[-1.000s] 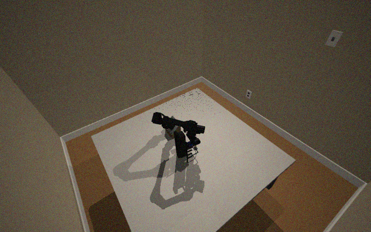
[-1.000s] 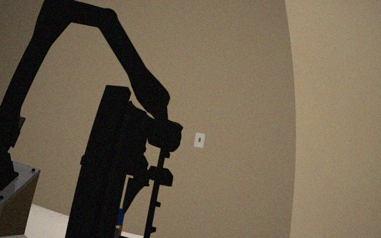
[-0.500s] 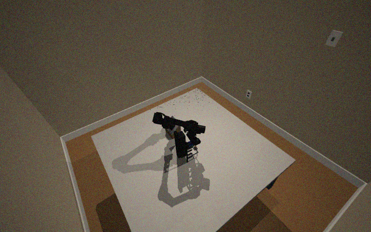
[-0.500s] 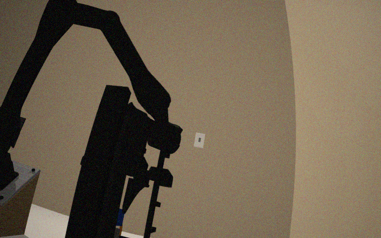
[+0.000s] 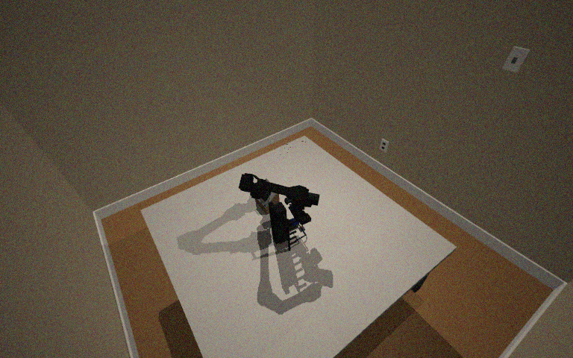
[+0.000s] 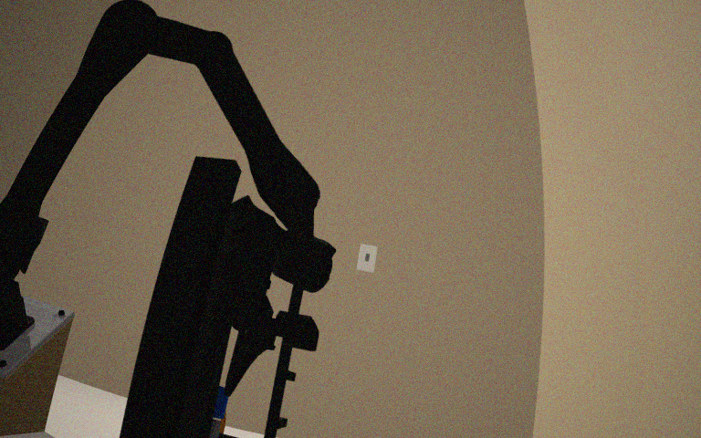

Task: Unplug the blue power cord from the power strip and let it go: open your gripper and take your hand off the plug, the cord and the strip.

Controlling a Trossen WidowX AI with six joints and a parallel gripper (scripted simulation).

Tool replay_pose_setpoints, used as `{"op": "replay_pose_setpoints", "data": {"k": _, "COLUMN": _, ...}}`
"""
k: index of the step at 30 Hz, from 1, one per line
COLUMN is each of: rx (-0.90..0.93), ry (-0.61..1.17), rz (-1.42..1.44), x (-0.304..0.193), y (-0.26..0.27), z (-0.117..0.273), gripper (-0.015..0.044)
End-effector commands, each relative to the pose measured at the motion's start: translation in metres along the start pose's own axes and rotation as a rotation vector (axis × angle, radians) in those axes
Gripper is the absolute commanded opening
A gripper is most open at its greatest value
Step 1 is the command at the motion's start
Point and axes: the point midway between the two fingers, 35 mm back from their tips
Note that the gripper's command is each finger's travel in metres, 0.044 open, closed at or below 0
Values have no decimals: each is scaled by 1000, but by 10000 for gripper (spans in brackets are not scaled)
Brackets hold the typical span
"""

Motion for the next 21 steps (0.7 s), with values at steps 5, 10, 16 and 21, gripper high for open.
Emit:
{"op": "replay_pose_setpoints", "data": {"k": 5, "rx": -24, "ry": -84, "rz": -8, "x": 40, "y": -8, "z": 14, "gripper": 0}}
{"op": "replay_pose_setpoints", "data": {"k": 10, "rx": -24, "ry": -83, "rz": -7, "x": 48, "y": -8, "z": 16, "gripper": 0}}
{"op": "replay_pose_setpoints", "data": {"k": 16, "rx": -24, "ry": -83, "rz": -7, "x": 57, "y": -8, "z": 18, "gripper": 0}}
{"op": "replay_pose_setpoints", "data": {"k": 21, "rx": -23, "ry": -79, "rz": -5, "x": 44, "y": -6, "z": 9, "gripper": 131}}
Point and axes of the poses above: the point midway between the two fingers, 35 mm back from their tips, its own z axis back along the fingers, its own y axis across the jaws, x = y × z, and after that the axes turned 7 degrees about z, right-handed
